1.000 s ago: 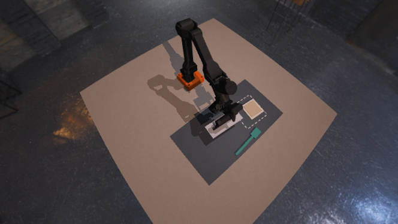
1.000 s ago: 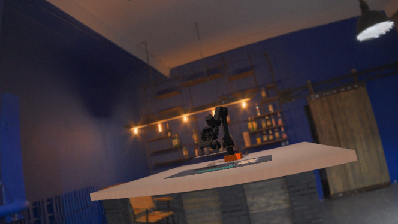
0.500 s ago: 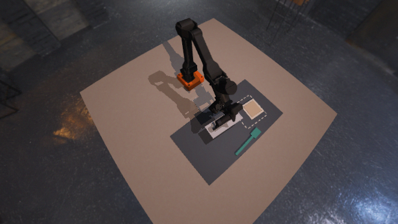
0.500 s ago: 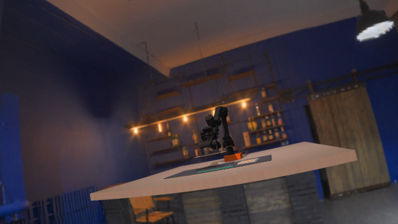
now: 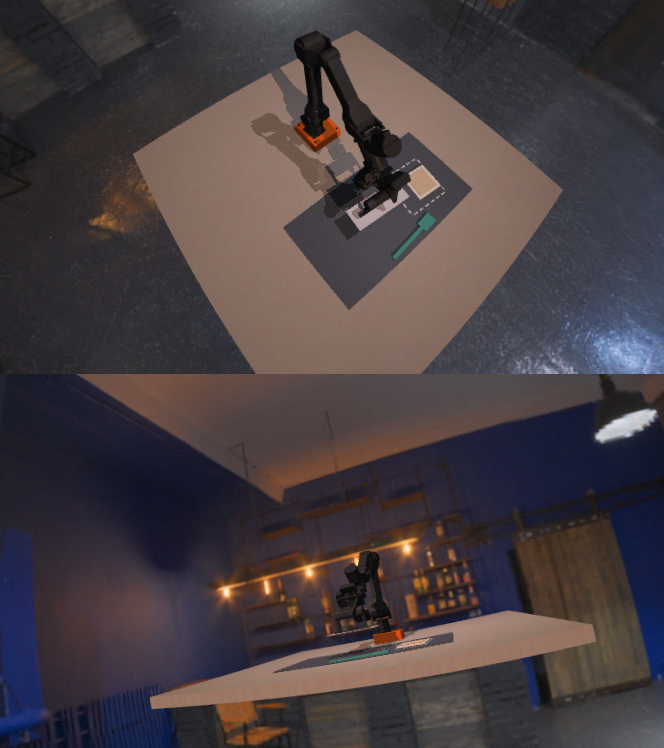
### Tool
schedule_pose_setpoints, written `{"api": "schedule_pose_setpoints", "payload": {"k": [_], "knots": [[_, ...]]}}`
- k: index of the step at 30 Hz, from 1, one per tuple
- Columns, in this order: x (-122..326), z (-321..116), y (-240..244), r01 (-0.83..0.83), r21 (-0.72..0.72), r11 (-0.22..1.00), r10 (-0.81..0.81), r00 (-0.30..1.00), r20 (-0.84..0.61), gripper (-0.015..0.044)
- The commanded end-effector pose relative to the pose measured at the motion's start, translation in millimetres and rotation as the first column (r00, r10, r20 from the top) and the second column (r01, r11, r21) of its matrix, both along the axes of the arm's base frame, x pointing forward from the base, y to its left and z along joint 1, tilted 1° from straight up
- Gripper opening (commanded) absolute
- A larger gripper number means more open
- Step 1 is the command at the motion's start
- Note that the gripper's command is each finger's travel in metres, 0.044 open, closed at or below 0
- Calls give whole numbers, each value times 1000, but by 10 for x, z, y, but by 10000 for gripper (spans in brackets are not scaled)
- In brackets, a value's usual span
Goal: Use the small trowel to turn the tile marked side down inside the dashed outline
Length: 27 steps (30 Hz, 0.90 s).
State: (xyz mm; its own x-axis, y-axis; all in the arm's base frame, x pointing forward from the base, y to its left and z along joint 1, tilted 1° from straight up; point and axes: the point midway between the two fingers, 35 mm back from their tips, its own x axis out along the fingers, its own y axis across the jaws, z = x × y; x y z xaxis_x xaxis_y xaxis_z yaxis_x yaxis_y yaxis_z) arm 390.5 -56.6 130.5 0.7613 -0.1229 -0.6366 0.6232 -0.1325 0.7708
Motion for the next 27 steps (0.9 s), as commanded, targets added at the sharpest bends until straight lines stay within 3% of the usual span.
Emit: {"api": "schedule_pose_setpoints", "payload": {"k": [1, 27], "knots": [[182, 75, 154, -6, 3, 1000, 6, 1000, 7, 0], [942, 21, 1886, -69, -16, 998, 68, 997, -43, 0]]}}
